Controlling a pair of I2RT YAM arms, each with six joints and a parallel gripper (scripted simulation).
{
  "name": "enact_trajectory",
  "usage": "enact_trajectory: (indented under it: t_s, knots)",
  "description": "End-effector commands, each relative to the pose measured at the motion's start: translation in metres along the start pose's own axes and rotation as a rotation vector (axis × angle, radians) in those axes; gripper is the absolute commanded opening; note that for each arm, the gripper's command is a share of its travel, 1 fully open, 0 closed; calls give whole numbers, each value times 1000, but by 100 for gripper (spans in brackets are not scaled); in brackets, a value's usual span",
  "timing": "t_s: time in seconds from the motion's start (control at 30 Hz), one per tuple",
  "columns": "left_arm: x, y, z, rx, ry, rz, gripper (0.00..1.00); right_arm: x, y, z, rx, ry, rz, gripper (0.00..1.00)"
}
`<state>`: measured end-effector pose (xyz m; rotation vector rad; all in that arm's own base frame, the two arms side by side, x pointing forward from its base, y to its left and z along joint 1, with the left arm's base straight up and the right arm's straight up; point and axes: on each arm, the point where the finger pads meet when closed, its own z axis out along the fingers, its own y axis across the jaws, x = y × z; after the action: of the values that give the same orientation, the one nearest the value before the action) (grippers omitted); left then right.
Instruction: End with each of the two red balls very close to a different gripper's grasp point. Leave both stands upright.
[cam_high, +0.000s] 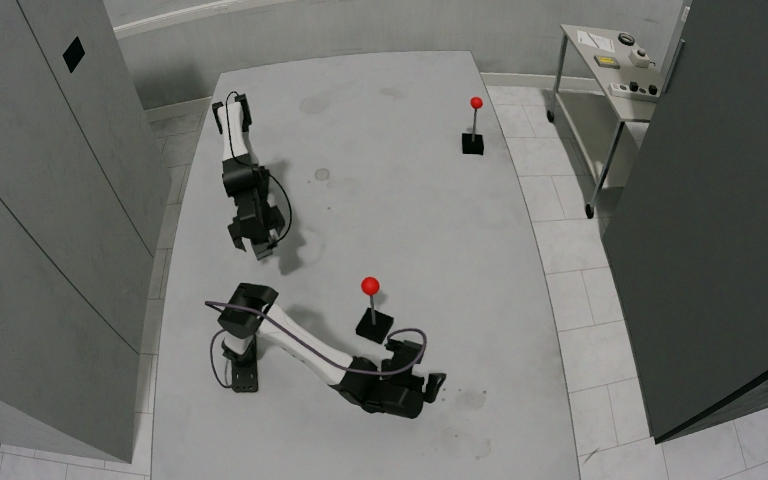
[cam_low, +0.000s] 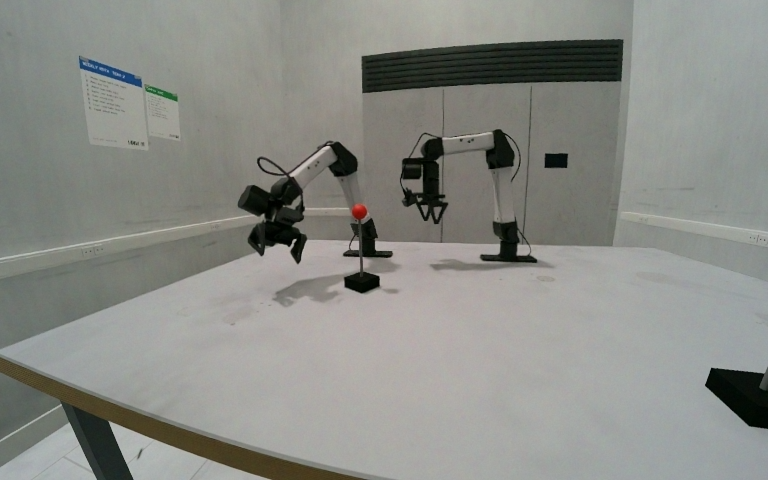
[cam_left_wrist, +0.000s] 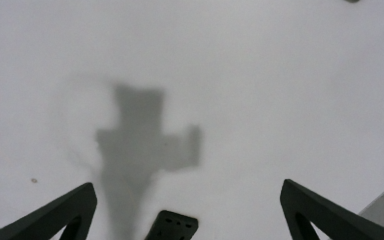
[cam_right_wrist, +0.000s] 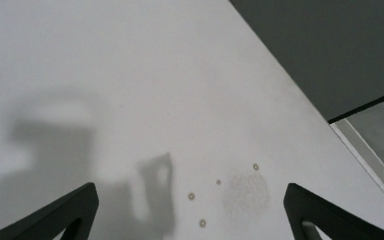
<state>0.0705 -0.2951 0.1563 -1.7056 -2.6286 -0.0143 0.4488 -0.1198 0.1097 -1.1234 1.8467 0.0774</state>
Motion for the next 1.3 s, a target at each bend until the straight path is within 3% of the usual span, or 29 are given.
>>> enact_trajectory:
  t_s: [0.0, 0.63, 0.8, 0.97, 1.13, 1.27]
  knots:
    - [-1, 0, -3, 1, -13, -2, 100, -5, -5, -3, 14, -5, -16, 100]
    - [-2, 3, -4, -9, -27, 0, 100, -3, -1, -3, 0, 16, 26, 100]
    - [0, 19, -8, -38, -60, -18, 100, -18, -1, -9, -11, 90, 157, 100]
    - [8, 59, -17, -94, -121, -75, 100, -48, 14, -14, -36, 248, 411, 100]
    - [15, 86, -24, -125, -160, -121, 100, -71, 23, -17, -35, 332, 525, 100]
    - [26, 133, -36, -175, -231, -202, 100, -120, 36, -37, 21, 424, 644, 100]
